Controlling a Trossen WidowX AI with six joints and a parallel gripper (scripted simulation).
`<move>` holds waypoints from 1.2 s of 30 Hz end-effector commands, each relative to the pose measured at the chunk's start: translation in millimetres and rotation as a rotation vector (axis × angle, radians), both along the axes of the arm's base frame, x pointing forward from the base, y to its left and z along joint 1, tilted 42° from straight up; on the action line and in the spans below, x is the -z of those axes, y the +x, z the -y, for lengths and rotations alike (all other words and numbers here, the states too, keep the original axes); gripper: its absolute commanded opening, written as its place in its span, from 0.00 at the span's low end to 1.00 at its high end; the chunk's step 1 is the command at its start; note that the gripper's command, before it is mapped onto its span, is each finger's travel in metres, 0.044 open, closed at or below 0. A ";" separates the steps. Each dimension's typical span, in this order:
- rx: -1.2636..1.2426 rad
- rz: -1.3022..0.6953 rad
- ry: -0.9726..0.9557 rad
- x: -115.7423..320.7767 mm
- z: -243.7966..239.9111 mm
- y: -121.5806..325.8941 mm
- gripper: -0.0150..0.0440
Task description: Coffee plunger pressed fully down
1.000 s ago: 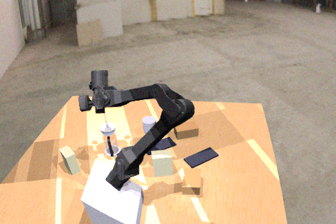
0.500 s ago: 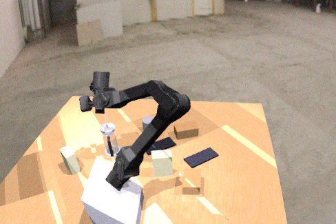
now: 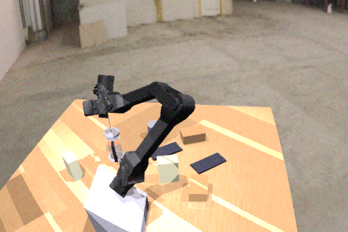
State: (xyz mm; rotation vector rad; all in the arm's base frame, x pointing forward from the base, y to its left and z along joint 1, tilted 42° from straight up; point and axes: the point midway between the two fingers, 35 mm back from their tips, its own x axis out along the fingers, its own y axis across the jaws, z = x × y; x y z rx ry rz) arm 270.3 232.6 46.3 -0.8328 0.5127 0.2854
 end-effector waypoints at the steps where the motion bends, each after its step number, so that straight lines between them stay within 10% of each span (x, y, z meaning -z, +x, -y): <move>1: -0.007 -0.004 -0.003 1.4 -1.1 0.1 0.56; 36: -0.006 -0.008 -0.003 31.3 16.0 10.5 0.47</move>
